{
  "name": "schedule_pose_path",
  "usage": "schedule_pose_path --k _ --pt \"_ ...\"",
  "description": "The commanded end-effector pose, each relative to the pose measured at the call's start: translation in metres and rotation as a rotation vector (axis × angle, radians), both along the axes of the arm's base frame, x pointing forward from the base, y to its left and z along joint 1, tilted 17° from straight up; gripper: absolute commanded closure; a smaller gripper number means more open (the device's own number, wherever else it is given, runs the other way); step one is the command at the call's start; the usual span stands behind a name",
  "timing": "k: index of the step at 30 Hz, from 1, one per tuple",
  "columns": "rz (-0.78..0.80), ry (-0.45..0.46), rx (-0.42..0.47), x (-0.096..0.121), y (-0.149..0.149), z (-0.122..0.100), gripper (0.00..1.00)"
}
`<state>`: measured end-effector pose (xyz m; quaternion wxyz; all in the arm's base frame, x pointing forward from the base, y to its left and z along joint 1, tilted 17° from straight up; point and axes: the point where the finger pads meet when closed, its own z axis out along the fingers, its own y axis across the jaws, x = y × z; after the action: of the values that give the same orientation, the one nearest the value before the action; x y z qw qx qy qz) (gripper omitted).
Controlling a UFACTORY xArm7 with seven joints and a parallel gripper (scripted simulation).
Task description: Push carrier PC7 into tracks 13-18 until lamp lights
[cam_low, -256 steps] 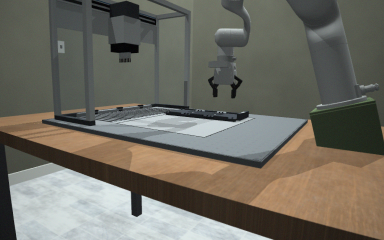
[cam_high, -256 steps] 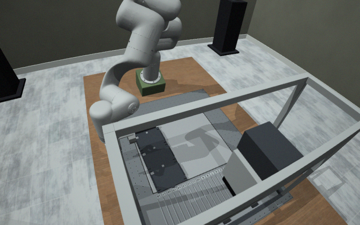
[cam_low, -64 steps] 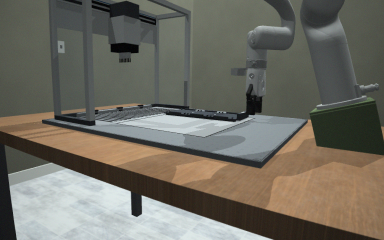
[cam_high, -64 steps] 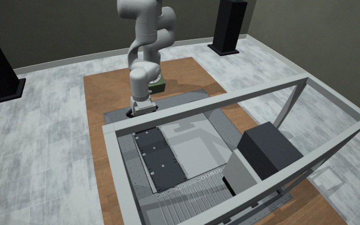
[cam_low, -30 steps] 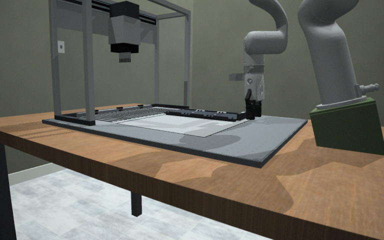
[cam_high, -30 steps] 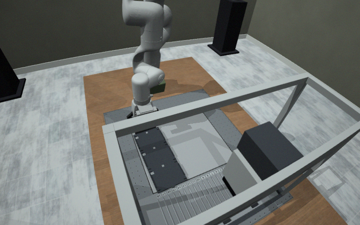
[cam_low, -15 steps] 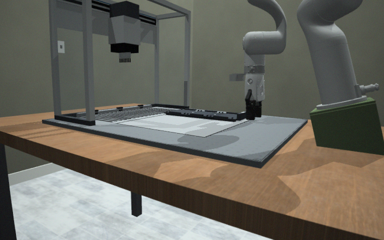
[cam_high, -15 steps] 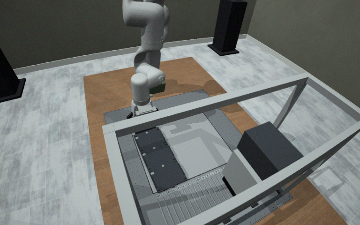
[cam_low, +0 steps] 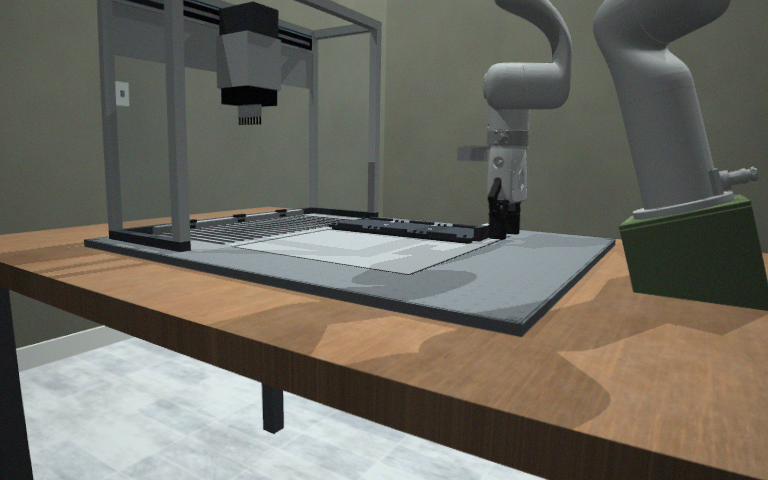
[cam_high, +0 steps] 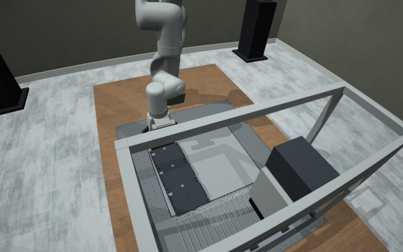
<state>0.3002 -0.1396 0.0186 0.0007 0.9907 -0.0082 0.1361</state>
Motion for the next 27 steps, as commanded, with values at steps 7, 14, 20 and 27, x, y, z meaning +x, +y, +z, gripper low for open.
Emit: schedule_pose_path --k 7,14,20,27 --pt "-0.001 -0.02 -0.002 0.012 -0.001 0.001 0.18" --pt "-0.001 -0.02 -0.002 0.016 -0.001 0.003 0.18" --pt "-0.001 -0.02 -0.002 0.022 -0.001 0.005 0.18" --pt "-0.001 -0.02 -0.002 0.027 -0.001 0.006 0.18"
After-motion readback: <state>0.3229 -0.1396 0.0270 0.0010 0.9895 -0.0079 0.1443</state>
